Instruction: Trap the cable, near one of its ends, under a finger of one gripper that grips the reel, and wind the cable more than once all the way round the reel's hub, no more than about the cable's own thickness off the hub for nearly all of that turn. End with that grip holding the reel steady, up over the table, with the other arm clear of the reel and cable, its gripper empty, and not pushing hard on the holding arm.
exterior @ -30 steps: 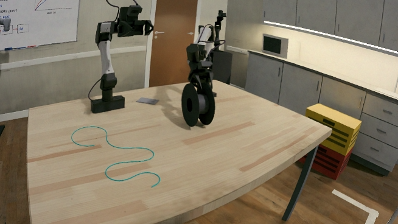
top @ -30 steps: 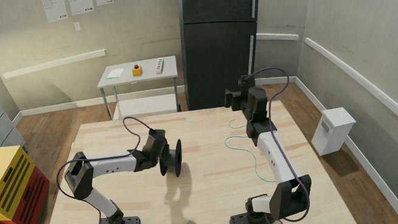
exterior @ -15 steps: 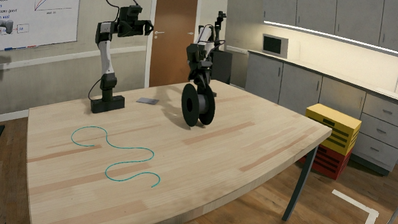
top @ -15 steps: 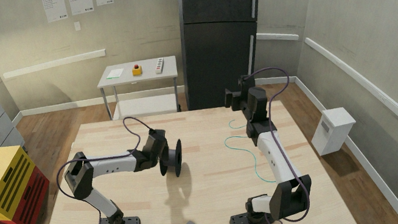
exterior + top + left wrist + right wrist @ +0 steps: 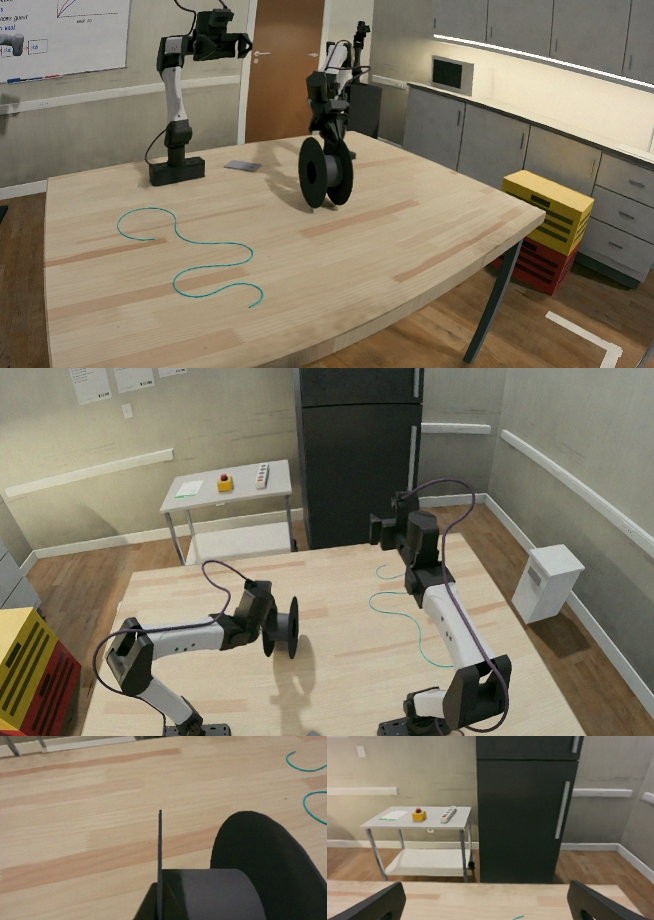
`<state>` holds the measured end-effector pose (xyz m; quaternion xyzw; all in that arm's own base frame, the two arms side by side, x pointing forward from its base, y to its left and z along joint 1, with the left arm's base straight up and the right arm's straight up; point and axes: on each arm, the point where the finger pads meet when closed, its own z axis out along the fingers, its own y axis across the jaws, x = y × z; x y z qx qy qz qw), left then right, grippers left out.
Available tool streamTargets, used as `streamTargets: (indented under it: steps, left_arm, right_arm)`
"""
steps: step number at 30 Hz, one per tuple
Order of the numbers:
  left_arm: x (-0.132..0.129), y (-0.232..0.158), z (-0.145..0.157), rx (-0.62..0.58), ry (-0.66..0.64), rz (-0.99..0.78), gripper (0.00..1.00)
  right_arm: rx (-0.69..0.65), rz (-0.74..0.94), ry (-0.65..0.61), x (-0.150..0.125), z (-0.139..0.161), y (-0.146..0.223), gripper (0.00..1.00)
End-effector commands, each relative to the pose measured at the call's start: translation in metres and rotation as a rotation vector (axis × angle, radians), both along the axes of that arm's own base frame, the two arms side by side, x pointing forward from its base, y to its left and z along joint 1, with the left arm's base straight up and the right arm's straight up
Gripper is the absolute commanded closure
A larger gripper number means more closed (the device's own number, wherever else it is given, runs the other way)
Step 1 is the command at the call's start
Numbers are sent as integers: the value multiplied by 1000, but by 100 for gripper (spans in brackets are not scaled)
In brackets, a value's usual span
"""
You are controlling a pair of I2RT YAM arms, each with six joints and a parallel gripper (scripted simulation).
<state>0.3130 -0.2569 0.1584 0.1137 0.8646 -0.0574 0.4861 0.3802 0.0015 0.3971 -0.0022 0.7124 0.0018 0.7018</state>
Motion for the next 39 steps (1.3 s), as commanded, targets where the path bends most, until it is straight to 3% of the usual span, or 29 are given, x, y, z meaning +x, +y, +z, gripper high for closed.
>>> streamTargets:
  steps: [1, 39]
  left_arm:
    - [3, 4, 17, -29, -41, 11, 100]
    - [6, 0, 59, -59, -58, 15, 100]
  right_arm:
    - [6, -13, 3, 2, -5, -3, 0]
    - [6, -13, 3, 2, -5, -3, 0]
